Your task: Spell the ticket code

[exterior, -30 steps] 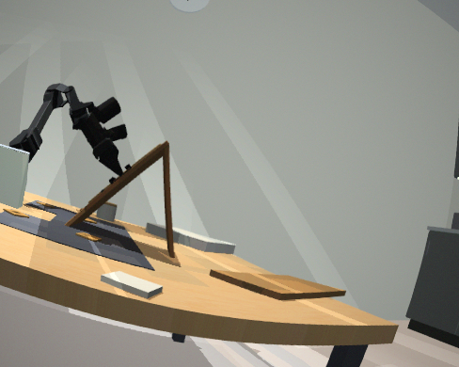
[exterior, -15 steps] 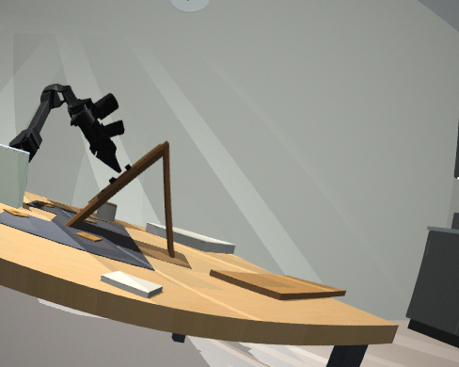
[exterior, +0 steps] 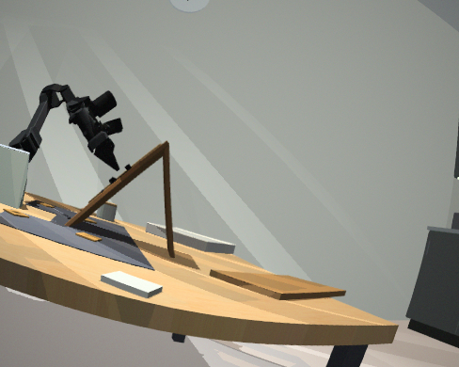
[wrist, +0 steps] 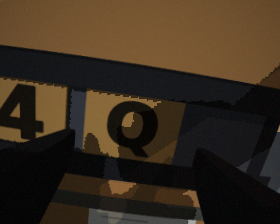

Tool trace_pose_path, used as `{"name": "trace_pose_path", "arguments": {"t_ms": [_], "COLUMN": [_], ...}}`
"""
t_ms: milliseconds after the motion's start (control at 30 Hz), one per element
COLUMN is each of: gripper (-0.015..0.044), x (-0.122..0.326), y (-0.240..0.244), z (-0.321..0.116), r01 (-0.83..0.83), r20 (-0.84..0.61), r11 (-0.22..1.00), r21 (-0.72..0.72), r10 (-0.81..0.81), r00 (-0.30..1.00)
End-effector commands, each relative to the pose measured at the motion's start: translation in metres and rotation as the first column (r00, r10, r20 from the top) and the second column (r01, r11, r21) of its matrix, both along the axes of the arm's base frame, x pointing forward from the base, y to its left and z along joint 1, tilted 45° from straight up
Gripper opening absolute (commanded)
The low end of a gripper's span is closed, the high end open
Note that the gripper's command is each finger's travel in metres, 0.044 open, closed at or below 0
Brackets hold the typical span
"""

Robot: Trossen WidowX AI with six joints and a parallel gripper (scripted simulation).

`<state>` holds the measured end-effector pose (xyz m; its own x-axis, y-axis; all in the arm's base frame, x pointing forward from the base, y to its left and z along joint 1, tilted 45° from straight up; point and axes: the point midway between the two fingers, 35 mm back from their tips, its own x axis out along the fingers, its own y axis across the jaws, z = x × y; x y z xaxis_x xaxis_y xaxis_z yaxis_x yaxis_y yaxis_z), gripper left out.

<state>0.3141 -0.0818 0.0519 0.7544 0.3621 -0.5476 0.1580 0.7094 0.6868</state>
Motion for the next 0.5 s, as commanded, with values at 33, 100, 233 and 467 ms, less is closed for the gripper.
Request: {"name": "trace_pose_path", "arguments": {"t_ms": [33, 100, 233, 467], "gripper": [0.0295, 0.0295, 0.0295, 0.0295], "x": [-0.0028, -0.0038, -0.0056, -0.0085], "y": [-0.0013, -0.0018, -0.0027, -0.0042], "z": [0.0023, 0.0027, 0.0035, 0.0051], "r01": [-0.002, -0.002, -0.002, -0.002], "r20": [0.005, 0.004, 0.004, 0.004], "r11": [1.000, 1.000, 1.000, 1.000], "r21": [-0.002, -0.002, -0.002, -0.002], "r10": [0.002, 0.002, 0.002, 0.002], "r00": [1.000, 1.000, 1.000, 1.000]}}
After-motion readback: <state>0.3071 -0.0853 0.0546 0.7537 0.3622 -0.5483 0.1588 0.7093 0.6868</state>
